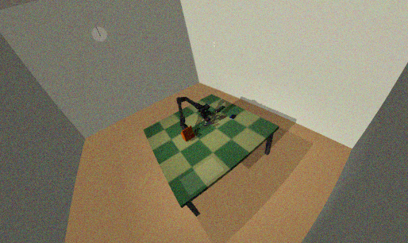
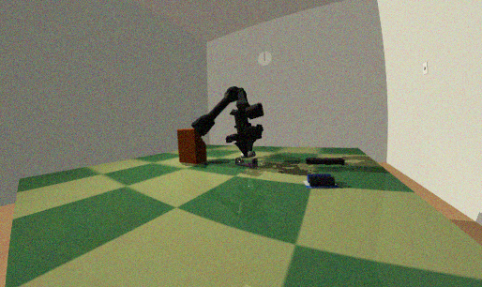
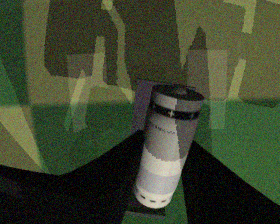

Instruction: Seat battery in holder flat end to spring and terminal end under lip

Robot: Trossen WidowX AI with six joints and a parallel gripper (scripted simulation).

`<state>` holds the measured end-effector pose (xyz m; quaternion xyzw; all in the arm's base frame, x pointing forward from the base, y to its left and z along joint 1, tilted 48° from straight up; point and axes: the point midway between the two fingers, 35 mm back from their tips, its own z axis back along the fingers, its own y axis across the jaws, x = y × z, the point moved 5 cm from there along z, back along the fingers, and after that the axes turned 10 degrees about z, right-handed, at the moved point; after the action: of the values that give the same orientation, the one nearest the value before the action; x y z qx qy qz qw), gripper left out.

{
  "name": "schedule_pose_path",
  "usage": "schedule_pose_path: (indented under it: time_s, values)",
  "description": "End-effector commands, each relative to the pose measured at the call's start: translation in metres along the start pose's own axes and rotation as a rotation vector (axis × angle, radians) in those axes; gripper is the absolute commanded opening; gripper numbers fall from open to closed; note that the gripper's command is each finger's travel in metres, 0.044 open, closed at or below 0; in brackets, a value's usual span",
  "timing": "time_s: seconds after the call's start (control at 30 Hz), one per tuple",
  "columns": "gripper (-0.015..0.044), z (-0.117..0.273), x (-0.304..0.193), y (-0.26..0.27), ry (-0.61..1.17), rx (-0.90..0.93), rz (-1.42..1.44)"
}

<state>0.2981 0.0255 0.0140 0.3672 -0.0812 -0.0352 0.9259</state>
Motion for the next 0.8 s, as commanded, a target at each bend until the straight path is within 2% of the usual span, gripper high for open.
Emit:
schedule_pose_path:
  time_s: [0.0,0.77]
  values:
    - [0.0084,-0.001,-0.001,0.003,-0.044,-0.007,0.004]
    - [0.0084,-0.012,-0.011,0.003,-0.146,-0.043,0.003]
